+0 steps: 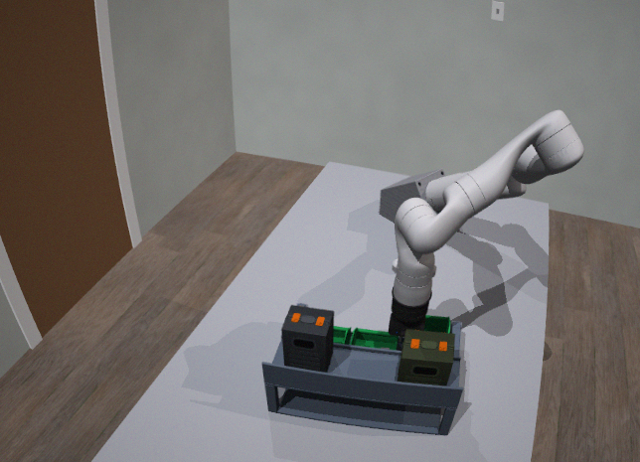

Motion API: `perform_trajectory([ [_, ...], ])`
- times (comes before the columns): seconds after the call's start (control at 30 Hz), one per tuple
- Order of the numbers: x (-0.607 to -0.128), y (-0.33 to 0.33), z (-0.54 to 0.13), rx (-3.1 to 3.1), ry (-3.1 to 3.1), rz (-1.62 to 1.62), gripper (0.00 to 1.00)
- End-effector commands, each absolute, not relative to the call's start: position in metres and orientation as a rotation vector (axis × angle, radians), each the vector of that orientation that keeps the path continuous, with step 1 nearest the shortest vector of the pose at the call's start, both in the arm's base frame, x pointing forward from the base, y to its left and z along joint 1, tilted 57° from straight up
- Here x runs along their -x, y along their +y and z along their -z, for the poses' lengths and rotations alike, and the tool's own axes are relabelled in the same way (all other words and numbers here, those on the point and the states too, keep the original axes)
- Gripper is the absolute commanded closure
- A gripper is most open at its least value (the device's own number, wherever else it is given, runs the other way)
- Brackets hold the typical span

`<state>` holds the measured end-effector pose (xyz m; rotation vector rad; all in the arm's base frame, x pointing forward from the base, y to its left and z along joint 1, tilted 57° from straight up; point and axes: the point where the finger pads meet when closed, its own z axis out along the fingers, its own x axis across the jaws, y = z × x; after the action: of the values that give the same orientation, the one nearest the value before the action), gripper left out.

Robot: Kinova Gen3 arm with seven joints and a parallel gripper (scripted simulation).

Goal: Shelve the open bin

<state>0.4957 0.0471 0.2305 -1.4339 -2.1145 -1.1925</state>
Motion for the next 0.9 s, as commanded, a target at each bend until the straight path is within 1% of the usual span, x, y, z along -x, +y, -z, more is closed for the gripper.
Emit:
perform_trajectory([
  [0.0, -0.4959, 0.0461, -0.2308, 1.436, -2.115, 1.193, 0.68],
  [0.87, -0.4941, 0.0408, -0.2345, 1.436, -2.115, 1.193, 0.68],
])
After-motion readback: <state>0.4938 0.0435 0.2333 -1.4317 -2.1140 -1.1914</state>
